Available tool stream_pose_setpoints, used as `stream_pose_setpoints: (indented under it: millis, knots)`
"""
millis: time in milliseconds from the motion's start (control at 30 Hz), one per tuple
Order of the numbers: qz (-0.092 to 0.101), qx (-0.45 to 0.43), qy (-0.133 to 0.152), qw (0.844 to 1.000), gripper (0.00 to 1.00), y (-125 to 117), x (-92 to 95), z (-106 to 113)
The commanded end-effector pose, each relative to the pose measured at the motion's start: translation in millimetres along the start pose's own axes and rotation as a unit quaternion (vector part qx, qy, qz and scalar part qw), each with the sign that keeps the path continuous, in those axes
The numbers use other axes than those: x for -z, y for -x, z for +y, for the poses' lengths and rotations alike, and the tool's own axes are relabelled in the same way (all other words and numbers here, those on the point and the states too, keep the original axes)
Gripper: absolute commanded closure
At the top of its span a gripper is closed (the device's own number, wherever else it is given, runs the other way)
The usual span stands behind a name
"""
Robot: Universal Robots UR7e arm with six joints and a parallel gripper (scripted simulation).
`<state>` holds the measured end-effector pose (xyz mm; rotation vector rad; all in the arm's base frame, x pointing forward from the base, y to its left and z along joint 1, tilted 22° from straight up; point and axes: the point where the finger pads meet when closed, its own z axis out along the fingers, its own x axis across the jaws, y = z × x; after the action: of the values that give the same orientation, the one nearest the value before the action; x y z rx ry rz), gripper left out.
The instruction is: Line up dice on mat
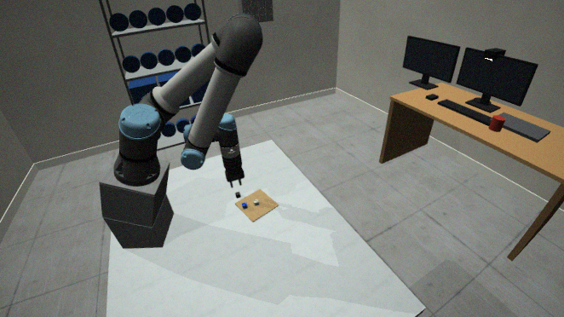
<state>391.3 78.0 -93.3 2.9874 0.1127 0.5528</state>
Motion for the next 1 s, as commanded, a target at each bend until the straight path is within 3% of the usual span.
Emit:
stream_pose_setpoints:
  millis: [0,967]
  knots:
    - [0.000,0.000,0.000,1.000,0.30,-0.1,-6.7,0.0]
    - [0.000,0.000,0.000,1.000,0.30,0.1,-40.2,0.3]
